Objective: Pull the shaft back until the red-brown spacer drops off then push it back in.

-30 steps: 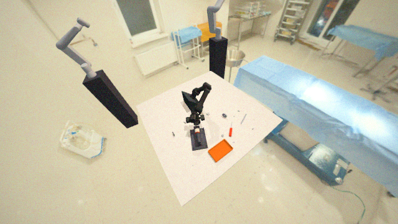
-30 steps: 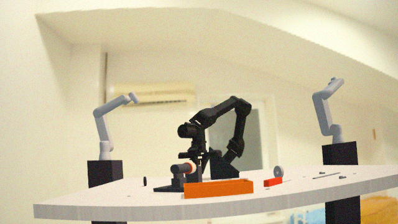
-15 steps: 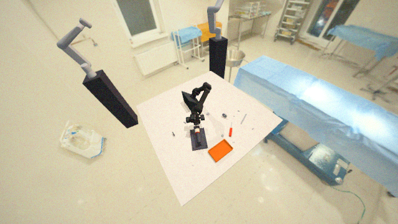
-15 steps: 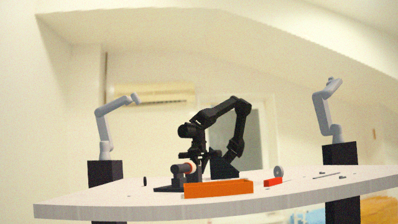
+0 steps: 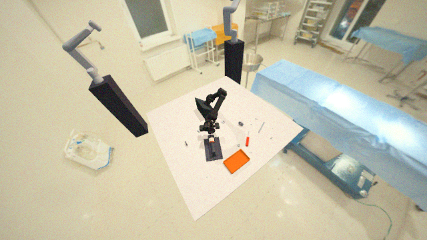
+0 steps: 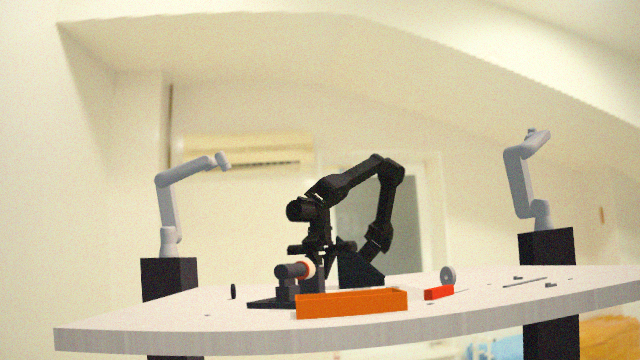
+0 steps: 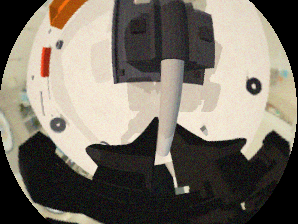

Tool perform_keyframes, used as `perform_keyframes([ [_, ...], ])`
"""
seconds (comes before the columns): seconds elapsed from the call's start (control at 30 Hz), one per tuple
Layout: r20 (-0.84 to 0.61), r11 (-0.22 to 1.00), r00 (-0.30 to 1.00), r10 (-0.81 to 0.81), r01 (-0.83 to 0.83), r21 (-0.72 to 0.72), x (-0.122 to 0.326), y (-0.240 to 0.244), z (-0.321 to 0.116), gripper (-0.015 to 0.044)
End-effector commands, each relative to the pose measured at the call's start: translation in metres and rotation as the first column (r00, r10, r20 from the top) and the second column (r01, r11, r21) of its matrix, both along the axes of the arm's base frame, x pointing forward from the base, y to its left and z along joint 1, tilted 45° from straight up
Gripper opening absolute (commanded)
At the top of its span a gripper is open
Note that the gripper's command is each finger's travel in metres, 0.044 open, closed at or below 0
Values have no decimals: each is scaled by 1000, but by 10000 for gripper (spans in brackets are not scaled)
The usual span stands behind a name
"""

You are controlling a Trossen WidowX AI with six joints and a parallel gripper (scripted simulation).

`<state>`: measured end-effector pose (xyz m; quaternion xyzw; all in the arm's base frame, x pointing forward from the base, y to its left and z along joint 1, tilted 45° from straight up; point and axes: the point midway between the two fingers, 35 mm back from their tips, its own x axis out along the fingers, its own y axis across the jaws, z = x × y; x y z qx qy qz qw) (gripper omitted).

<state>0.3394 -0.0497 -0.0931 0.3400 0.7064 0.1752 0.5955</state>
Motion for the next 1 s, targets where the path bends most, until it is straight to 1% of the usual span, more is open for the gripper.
perform_keyframes([
  [0.0, 0, 1000, 1000, 4, -4, 1, -1, 0, 1, 0],
  [0.97, 0, 1000, 1000, 4, -4, 1, -4, 1, 2, 0],
])
